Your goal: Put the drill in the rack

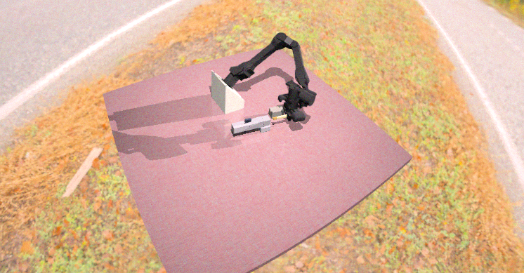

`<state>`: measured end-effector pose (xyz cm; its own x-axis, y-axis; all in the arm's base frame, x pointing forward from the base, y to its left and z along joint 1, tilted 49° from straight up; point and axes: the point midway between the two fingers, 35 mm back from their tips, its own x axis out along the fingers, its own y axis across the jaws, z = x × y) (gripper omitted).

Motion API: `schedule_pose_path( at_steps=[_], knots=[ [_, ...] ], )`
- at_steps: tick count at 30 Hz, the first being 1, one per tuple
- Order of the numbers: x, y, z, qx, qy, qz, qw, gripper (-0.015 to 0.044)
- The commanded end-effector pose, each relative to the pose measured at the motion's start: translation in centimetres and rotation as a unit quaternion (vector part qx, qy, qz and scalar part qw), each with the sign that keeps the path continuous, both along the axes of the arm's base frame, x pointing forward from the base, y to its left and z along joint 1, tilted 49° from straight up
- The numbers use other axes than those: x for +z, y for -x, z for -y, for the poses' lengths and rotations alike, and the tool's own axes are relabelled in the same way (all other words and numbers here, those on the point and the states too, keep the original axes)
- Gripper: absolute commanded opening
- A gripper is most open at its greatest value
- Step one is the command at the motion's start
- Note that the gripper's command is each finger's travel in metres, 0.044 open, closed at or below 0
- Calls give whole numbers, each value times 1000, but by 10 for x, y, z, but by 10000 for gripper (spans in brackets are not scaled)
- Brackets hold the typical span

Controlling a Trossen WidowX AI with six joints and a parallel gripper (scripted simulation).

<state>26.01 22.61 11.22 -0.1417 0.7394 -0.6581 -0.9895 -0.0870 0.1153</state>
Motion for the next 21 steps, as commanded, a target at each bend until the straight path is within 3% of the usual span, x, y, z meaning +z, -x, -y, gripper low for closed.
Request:
schedule_pose_path(
  at_steps=[1, 21],
  knots=[
    [8, -1, -4, -2, 0, 4, 1000, 0],
    [9, 0, 5, -2, 0, 4, 1000, 0]
  ],
)
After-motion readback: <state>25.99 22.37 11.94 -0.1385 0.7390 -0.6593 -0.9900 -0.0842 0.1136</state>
